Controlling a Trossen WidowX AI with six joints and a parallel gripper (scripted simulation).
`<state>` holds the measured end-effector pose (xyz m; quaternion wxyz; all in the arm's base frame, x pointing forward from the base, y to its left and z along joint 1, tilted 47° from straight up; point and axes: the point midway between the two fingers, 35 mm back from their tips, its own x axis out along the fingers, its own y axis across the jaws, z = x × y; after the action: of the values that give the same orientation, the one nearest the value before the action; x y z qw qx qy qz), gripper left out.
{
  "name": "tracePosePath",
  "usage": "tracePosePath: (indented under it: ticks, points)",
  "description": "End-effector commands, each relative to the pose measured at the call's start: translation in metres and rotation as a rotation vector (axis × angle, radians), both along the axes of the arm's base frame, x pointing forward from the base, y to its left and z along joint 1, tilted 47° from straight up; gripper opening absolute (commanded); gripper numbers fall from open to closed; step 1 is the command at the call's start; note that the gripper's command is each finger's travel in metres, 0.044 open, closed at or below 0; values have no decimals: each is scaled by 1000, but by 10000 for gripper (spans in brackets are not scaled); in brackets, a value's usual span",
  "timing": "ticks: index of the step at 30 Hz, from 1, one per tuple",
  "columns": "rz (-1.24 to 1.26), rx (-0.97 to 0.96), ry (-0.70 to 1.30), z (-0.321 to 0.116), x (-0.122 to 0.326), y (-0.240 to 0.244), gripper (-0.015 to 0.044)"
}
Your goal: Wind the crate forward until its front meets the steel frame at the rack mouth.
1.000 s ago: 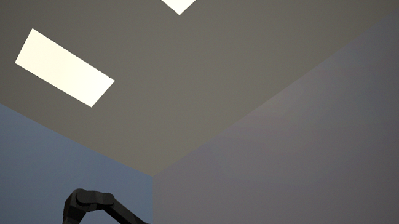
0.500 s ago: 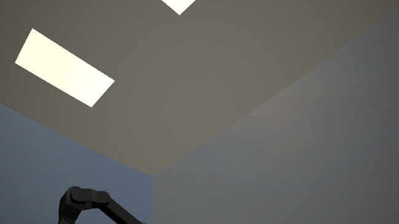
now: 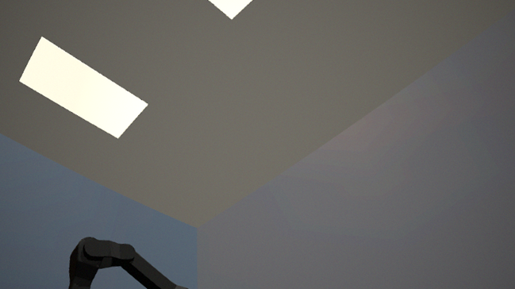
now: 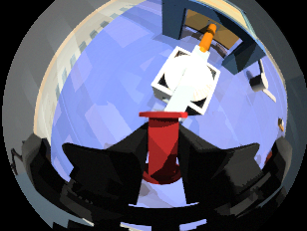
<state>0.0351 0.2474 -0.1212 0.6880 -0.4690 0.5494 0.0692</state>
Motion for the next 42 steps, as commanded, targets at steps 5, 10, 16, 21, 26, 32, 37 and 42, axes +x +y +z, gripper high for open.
tracePosePath:
  ticks: [5, 10, 16, 21, 26, 32, 37, 42]
  points:
    - [2, -37, -9, 20, 13, -24, 0]
    - [2, -38, -9, 24, 16, -28, 0]
    - [2, -38, -10, 28, 20, -32, 0]
    - [2, -39, -10, 32, 24, -35, 0]
    - [2, -39, -11, 35, 28, -37, 0]
    - [2, -39, -11, 38, 33, -40, 0]
    - [2, -40, -11, 41, 38, -43, 0]
    - [2, -40, -12, 44, 43, -45, 0]
